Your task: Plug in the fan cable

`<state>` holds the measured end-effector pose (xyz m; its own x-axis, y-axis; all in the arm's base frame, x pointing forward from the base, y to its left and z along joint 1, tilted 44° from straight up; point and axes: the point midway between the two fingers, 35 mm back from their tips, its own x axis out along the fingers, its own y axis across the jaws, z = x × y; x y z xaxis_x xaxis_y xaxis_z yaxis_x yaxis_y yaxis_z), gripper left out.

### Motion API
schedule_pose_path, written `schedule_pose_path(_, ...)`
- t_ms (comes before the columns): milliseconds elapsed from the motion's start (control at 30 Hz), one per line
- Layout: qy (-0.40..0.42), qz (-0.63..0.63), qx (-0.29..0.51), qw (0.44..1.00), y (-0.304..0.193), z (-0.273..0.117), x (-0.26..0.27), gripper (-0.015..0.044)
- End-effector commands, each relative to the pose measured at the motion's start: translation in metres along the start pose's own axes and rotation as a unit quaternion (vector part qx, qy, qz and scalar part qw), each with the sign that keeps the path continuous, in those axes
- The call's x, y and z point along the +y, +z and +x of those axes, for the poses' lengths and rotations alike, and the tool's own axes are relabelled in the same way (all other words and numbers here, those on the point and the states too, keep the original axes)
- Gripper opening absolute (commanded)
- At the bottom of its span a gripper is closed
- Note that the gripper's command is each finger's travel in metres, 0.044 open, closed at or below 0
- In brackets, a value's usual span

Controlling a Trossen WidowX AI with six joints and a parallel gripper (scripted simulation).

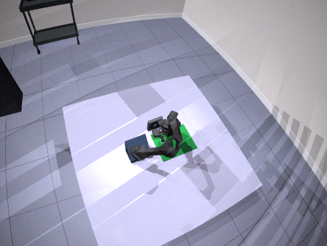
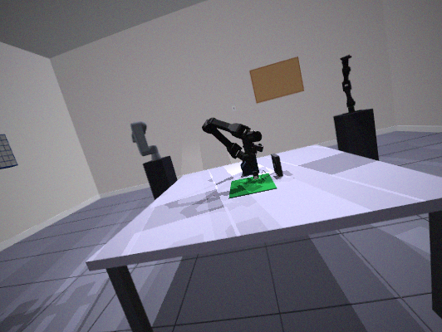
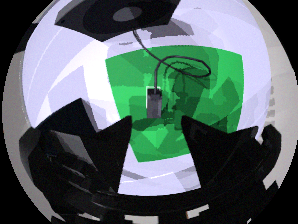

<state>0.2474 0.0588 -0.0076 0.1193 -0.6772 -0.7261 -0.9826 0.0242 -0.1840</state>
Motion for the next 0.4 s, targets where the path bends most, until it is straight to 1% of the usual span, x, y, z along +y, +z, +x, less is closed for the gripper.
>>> schedule_pose_path(0,0.003,0.005,-0.002,1.000,-0.004,-0.005,-0.001,0.0260)
schedule_pose_path(67,0.003,0.004,-0.004,1.000,-0.022,-0.006,-0.008,0.0260)
schedule_pose_path(267,0.002,0.004,0.000,1.000,-0.110,-0.005,-0.023,0.0260)
schedule_pose_path(367,0.002,0.004,0.002,1.000,-0.120,-0.005,-0.023,0.0260)
